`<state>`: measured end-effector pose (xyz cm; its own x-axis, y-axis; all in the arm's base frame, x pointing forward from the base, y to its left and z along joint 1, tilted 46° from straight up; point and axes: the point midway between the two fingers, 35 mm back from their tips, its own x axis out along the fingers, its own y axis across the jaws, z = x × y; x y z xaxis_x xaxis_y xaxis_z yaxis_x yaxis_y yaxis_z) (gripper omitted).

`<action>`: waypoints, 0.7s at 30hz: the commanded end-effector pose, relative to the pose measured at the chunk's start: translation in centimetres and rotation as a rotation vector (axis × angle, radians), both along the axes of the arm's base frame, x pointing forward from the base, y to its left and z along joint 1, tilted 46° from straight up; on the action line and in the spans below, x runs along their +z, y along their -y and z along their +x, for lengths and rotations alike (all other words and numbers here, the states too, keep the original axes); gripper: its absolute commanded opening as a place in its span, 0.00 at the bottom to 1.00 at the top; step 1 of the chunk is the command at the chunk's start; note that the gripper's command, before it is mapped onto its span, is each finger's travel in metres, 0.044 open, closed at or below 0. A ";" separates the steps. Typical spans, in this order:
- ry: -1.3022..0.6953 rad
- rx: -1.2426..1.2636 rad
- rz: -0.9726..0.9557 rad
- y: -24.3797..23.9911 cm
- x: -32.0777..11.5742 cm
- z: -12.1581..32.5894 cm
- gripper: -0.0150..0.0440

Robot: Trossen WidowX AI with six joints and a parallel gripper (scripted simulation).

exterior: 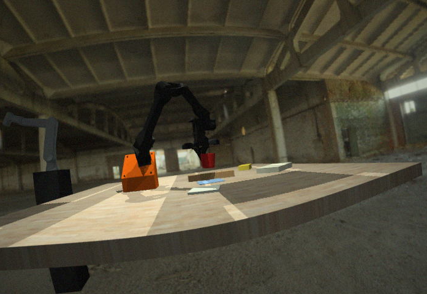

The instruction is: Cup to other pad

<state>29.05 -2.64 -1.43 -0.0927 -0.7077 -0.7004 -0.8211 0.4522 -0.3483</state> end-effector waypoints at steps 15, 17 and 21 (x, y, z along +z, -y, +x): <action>0.002 -0.001 0.006 -2.5 -2.4 1.4 0.25; 0.002 -0.001 0.006 -2.7 -2.6 1.5 0.25; 0.003 -0.002 0.006 -3.3 -3.2 1.8 0.25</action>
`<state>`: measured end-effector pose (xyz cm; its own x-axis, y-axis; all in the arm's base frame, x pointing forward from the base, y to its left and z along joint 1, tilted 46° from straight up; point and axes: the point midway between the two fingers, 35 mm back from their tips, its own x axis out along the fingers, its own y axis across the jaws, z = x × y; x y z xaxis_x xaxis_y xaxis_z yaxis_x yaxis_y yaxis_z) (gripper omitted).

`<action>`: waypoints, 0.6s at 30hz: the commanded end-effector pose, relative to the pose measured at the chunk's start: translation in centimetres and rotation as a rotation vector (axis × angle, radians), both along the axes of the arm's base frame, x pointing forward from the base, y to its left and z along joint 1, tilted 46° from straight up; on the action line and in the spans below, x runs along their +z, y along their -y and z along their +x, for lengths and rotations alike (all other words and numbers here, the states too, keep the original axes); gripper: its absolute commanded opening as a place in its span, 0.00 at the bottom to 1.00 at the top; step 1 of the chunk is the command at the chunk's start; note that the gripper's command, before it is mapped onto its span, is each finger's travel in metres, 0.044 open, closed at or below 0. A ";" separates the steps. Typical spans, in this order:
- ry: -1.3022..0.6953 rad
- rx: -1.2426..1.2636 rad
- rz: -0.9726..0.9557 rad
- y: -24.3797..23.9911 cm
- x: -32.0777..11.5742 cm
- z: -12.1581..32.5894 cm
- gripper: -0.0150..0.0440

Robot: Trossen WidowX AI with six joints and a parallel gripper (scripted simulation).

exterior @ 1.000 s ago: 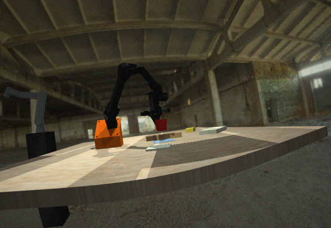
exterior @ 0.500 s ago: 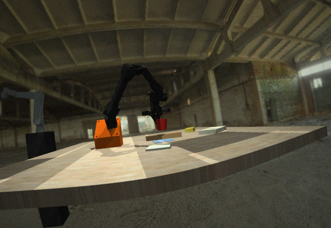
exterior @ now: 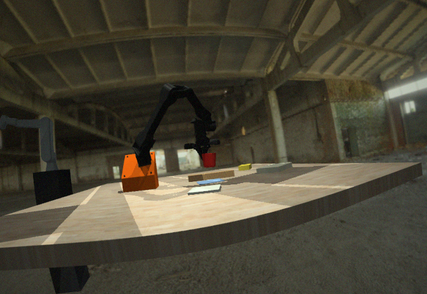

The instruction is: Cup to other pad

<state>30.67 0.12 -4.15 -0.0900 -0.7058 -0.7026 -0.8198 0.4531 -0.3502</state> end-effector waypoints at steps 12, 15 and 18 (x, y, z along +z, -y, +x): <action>0.000 -0.002 0.005 -2.1 -2.0 1.0 0.25; 0.000 -0.002 0.005 -2.5 -2.4 1.2 0.25; 0.000 -0.002 0.005 -3.0 -2.8 1.4 0.25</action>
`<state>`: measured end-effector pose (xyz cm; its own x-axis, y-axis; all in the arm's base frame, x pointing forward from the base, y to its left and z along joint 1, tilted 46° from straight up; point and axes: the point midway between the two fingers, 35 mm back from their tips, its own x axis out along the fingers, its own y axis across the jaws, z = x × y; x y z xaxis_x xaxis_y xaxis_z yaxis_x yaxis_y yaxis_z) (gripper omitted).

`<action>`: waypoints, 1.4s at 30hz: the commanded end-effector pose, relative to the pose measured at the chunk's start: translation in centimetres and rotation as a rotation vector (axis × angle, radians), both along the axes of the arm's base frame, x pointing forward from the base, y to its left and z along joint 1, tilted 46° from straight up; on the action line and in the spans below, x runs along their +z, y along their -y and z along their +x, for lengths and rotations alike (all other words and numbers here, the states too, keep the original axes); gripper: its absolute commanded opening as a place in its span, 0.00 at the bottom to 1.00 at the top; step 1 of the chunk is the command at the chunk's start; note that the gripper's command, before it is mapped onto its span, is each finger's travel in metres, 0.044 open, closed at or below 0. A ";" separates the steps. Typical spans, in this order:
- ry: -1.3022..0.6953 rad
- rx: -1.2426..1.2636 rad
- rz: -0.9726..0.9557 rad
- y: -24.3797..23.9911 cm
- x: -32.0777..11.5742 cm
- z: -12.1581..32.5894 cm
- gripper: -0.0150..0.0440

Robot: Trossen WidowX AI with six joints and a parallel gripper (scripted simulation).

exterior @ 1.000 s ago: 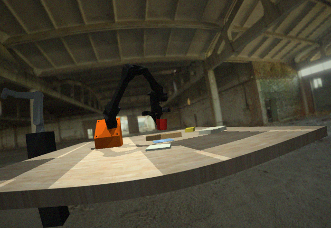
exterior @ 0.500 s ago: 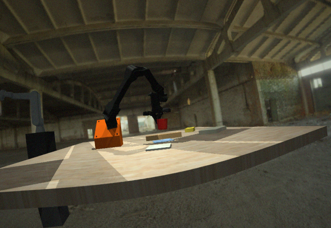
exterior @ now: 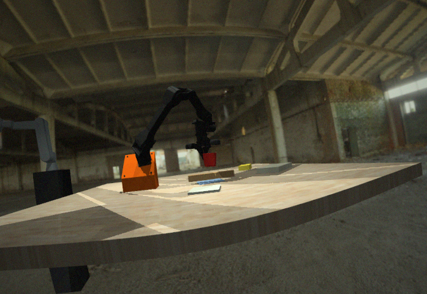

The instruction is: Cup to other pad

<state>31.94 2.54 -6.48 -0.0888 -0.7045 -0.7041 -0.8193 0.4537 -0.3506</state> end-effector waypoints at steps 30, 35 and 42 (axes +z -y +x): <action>-0.001 -0.002 0.003 0.9 -4.1 0.4 0.25; -0.001 -0.002 0.002 1.5 -4.8 0.3 0.25; -0.001 -0.002 0.001 2.4 -5.6 0.1 0.25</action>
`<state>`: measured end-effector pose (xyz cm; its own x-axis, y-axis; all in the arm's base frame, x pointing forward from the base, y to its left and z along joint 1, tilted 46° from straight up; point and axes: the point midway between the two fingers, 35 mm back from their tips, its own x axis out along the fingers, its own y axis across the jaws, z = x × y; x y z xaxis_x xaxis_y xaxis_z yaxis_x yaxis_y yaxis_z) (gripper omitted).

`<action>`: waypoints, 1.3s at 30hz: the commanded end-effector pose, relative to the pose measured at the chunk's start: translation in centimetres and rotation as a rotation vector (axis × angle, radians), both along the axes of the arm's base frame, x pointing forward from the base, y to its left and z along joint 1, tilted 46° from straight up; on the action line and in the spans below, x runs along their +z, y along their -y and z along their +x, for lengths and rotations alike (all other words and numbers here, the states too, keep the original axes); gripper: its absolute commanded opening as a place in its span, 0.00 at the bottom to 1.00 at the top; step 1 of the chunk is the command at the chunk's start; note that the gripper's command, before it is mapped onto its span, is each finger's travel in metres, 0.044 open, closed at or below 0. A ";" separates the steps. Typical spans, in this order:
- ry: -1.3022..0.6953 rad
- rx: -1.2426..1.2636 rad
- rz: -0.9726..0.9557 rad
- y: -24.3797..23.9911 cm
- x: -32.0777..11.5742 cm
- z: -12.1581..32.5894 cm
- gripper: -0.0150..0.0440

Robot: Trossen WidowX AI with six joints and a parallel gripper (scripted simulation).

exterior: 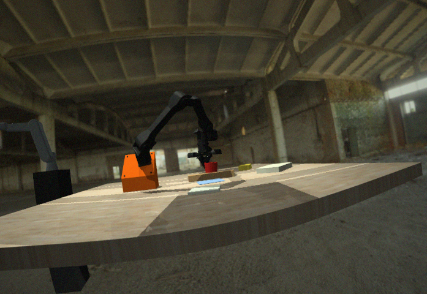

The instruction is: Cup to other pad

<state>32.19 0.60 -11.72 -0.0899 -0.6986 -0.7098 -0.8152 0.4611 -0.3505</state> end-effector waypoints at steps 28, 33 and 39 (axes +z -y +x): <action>-0.003 -0.001 -0.001 0.0 0.0 -0.1 0.47; -0.003 0.000 -0.001 -0.6 0.6 0.1 0.47; -0.004 0.001 -0.002 -1.4 1.4 0.2 0.47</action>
<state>32.16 1.46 -10.85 -0.0948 -0.7046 -0.7033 -0.8204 0.4555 -0.3457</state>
